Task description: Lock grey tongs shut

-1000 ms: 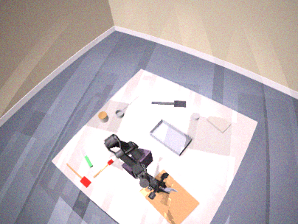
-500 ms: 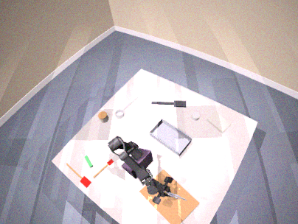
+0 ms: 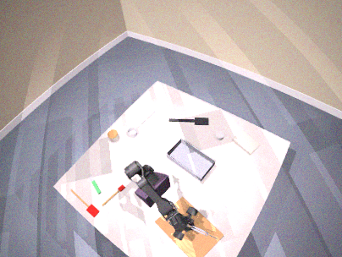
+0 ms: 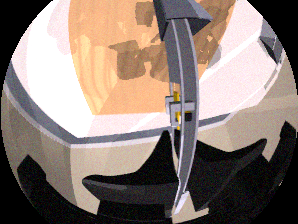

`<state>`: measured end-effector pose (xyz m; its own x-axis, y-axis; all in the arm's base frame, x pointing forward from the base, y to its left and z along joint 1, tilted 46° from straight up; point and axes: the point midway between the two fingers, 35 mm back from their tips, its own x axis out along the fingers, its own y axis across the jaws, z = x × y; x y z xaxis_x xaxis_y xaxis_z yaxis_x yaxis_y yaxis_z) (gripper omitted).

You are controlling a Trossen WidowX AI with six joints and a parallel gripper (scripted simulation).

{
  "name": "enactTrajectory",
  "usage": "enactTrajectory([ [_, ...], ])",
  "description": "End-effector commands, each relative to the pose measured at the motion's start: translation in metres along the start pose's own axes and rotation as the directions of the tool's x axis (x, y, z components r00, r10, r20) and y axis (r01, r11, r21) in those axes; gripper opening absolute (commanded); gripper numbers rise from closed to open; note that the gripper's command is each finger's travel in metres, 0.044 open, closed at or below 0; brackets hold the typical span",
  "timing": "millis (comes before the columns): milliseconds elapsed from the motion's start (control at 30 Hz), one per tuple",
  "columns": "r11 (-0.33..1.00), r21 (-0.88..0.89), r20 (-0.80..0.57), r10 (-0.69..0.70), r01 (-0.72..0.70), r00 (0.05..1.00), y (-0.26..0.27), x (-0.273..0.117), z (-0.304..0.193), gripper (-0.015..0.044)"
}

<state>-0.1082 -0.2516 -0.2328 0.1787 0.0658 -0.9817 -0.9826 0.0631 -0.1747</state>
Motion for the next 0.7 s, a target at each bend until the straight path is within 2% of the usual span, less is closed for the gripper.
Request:
enactTrajectory([
  [0, 1.000, 0.004, 0.050, 0.006, -0.006, 0.999, 0.0012, 0.0002, -0.0064, -0.0150],
  [667, 1.000, 0.002, 0.367, 0.026, -0.029, 0.930, -0.0033, -0.0073, -0.0107, -0.0150],
])
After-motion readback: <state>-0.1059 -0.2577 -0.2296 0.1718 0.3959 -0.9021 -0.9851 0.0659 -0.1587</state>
